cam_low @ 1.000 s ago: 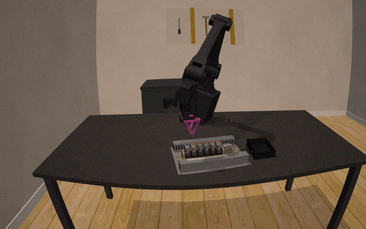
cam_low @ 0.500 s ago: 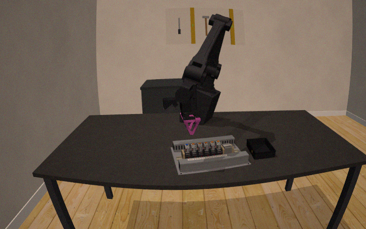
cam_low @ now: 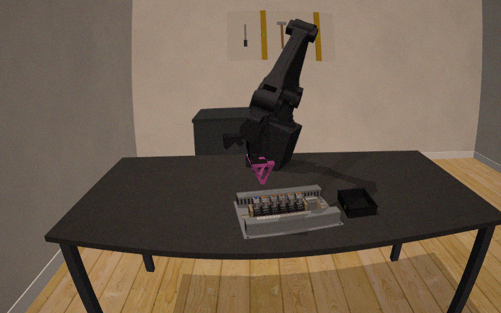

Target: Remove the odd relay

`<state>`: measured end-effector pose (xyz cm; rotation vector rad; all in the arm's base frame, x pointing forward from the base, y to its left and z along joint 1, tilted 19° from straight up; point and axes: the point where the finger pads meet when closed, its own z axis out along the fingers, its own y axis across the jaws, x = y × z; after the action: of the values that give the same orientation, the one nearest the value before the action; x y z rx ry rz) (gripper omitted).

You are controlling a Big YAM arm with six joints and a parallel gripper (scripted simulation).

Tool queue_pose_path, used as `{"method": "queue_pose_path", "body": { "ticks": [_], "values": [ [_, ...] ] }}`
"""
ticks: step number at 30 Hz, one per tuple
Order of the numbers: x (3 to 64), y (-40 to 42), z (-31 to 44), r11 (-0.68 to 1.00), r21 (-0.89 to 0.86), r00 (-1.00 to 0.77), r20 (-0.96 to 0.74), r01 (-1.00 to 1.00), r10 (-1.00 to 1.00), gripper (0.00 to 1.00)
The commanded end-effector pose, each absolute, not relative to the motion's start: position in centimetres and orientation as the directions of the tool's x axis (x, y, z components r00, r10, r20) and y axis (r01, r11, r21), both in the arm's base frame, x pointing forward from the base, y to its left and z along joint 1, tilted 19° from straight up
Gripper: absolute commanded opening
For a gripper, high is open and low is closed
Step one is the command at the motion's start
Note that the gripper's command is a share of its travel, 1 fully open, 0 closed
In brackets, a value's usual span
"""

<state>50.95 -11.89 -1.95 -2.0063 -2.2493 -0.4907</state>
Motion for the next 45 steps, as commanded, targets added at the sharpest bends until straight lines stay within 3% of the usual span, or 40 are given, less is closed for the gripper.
{"method": "queue_pose_path", "body": {
  "ticks": [1, 25, 45],
  "values": [
    [52.0, -13.8, 0.0, 0.067, 0.226, -0.125, 0.249, 0.972, 0.96, 0.59],
    [50.7, -4.3, 2.0, 0.083, 0.223, -0.14, 0.255, 0.971, 0.957, 0.59],
    [50.8, -4.9, 1.1, 0.068, 0.203, -0.122, 0.264, 0.977, 0.957, 0.59]
  ]
}}
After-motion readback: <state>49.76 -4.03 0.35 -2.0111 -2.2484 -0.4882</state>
